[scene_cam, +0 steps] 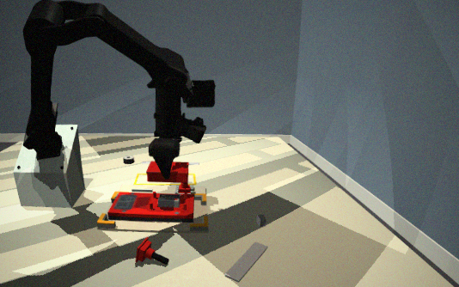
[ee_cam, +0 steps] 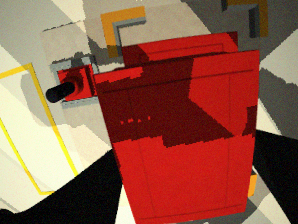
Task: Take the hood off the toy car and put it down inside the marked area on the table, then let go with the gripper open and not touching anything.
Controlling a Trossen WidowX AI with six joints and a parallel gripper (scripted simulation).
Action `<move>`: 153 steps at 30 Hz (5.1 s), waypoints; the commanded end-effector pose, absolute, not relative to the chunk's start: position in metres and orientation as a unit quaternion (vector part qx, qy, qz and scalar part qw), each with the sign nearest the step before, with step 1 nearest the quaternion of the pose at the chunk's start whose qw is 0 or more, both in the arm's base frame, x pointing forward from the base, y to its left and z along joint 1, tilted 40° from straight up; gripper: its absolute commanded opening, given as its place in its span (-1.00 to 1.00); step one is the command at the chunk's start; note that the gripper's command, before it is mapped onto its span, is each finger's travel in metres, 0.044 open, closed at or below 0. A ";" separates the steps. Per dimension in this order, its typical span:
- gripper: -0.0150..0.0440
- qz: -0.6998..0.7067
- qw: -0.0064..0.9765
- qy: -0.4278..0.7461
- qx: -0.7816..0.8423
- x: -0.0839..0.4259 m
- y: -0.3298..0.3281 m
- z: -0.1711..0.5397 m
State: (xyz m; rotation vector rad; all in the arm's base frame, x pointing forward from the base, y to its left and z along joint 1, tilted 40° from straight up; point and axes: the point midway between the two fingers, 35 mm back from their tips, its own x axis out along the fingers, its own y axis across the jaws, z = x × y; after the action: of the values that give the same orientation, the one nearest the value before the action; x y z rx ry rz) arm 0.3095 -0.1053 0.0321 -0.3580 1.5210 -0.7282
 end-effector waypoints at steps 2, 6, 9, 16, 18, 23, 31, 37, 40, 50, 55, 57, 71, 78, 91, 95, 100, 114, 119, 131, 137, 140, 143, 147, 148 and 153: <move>-0.49 -0.306 0.654 0.673 -0.161 0.316 -0.077 0.014; -0.49 -0.301 0.655 0.674 -0.161 0.320 -0.057 0.000; -0.49 -0.300 0.656 0.674 -0.160 0.322 -0.044 -0.010; -0.49 -0.304 0.656 0.673 -0.156 0.325 -0.012 -0.033; -0.49 -0.307 0.656 0.672 -0.155 0.326 -0.003 -0.039; -0.49 -0.314 0.656 0.670 -0.152 0.324 0.018 -0.057; -0.49 -0.325 0.655 0.666 -0.148 0.319 0.044 -0.079; -0.49 -0.325 0.655 0.666 -0.148 0.319 0.044 -0.080; -0.49 -0.325 0.655 0.666 -0.148 0.319 0.042 -0.082; -0.49 -0.325 0.655 0.666 -0.148 0.319 0.037 -0.089; -0.49 -0.325 0.656 0.666 -0.148 0.319 0.034 -0.092; -0.49 -0.325 0.656 0.665 -0.148 0.319 0.033 -0.094; -0.49 -0.325 0.656 0.665 -0.148 0.318 0.026 -0.103; -0.49 -0.325 0.656 0.665 -0.148 0.318 0.022 -0.108; -0.49 -0.325 0.656 0.665 -0.148 0.317 0.015 -0.117; -0.49 -0.325 0.656 0.665 -0.148 0.316 0.012 -0.119; -0.49 -0.325 0.655 0.665 -0.149 0.316 0.010 -0.122; -0.49 -0.326 0.655 0.665 -0.149 0.313 0.002 -0.131; -0.49 -0.326 0.655 0.665 -0.149 0.313 -0.001 -0.134; -0.49 -0.326 0.655 0.665 -0.149 0.311 -0.005 -0.139; -0.49 -0.326 0.655 0.665 -0.149 0.311 -0.007 -0.141; -0.49 -0.326 0.655 0.665 -0.149 0.311 -0.008 -0.143; -0.49 -0.326 0.655 0.665 -0.149 0.311 -0.009 -0.144; -0.49 -0.326 0.655 0.665 -0.149 0.311 -0.010 -0.145; -0.49 -0.326 0.655 0.665 -0.149 0.311 -0.010 -0.146; -0.49 -0.326 0.655 0.665 -0.149 0.310 -0.012 -0.147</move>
State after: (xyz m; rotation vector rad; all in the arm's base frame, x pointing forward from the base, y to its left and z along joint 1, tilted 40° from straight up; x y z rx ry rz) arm 0.3104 -0.0106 -0.1460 -0.3314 1.5079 -0.7425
